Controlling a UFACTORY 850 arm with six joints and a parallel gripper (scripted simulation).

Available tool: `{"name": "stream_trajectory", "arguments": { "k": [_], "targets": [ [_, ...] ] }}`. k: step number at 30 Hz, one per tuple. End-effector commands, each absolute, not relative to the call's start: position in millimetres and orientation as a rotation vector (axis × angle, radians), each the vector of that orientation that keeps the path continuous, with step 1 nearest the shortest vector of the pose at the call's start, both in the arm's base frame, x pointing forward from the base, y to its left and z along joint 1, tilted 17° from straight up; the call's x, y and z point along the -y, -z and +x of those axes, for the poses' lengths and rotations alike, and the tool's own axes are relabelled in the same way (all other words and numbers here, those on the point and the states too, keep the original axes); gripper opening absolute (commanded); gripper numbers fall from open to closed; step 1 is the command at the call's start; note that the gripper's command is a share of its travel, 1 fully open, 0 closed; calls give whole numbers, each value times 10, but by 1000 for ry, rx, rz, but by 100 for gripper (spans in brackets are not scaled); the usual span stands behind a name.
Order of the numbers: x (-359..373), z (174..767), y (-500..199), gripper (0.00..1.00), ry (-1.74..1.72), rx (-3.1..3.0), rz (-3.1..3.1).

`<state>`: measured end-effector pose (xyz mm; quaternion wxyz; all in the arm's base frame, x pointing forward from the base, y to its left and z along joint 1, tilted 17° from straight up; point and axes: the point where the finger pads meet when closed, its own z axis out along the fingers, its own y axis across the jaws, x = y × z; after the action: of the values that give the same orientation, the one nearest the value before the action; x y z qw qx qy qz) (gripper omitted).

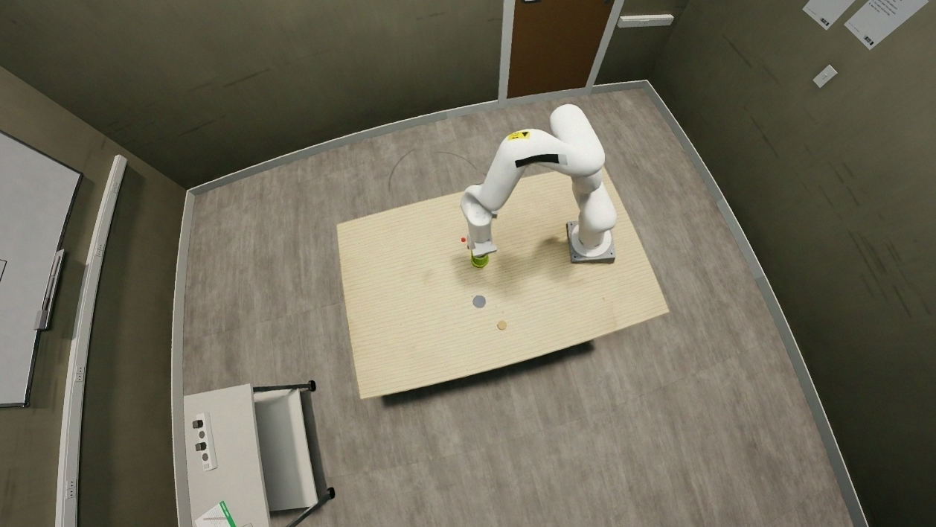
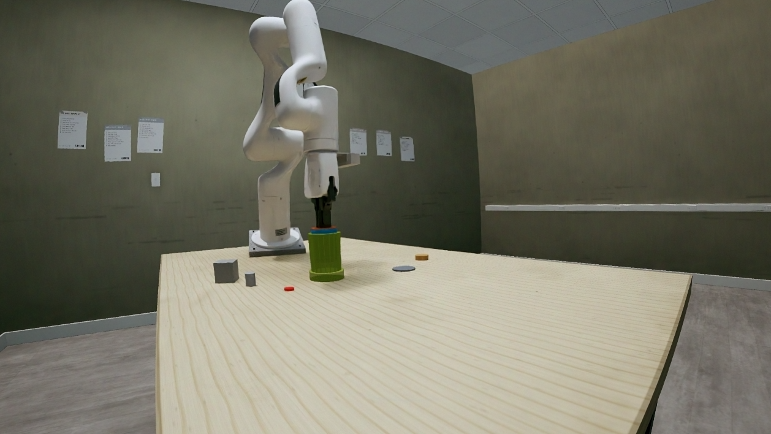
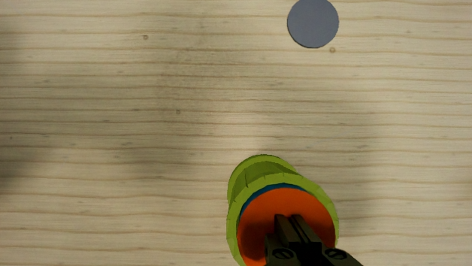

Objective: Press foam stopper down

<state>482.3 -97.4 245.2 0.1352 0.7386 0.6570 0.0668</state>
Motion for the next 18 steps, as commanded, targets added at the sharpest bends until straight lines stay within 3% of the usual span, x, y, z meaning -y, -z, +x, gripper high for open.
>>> {"name": "stream_trajectory", "arguments": {
  "k": [1,18],
  "targets": [
    [976,4833,-2442,0,-195,-1903,2139],
    [986,4858,-2356,0,-195,-1903,2139]
  ]
}}
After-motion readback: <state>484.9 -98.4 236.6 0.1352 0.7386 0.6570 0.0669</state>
